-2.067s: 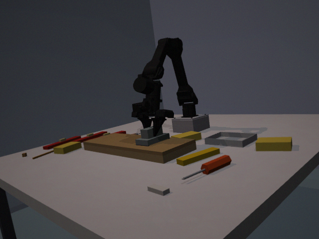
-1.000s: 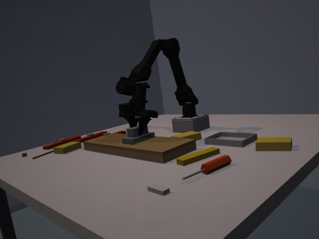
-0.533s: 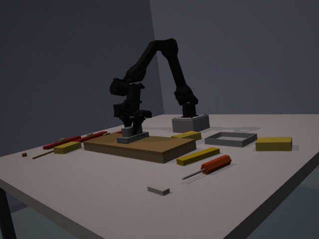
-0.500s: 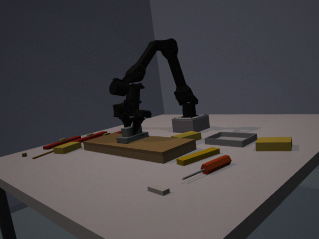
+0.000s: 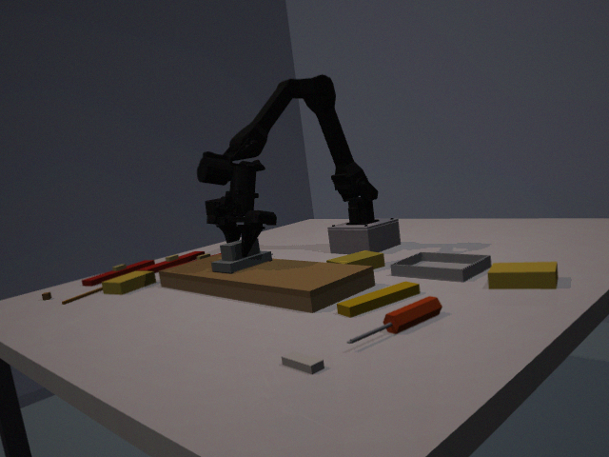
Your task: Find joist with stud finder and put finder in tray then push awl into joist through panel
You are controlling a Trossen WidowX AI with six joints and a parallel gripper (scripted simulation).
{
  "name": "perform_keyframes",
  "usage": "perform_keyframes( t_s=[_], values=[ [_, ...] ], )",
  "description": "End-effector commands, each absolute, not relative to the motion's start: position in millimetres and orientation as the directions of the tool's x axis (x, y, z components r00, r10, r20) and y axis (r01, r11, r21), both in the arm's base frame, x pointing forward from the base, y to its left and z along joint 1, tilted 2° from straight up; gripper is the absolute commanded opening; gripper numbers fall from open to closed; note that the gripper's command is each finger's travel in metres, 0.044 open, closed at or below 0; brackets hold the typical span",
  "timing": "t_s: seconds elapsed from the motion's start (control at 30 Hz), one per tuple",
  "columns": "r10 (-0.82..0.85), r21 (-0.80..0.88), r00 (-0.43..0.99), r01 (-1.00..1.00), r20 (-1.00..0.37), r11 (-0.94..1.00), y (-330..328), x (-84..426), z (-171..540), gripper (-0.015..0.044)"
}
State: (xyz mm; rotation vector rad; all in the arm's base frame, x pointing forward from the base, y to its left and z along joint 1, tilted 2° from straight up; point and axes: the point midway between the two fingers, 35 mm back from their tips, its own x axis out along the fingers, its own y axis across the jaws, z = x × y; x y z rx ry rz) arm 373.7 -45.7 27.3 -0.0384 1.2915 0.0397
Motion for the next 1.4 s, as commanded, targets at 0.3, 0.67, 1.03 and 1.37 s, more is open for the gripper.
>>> perform_keyframes(
  t_s=[0.3, 0.67, 1.03, 1.37],
  values=[
    [-0.007, -0.019, 0.275, -0.043, -0.961, 0.999, -86.1, 375.6, 27.8, 0.0000],
    [-0.009, -0.022, 0.275, -0.043, -0.961, 0.999, -115.8, 376.8, 28.5, 0.0000],
    [-0.011, -0.024, 0.275, -0.043, -0.961, 0.999, -145.5, 378.0, 29.4, 0.0000],
    [-0.013, -0.026, 0.275, -0.043, -0.961, 0.999, -172.5, 379.0, 30.3, 0.0000]
  ],
)
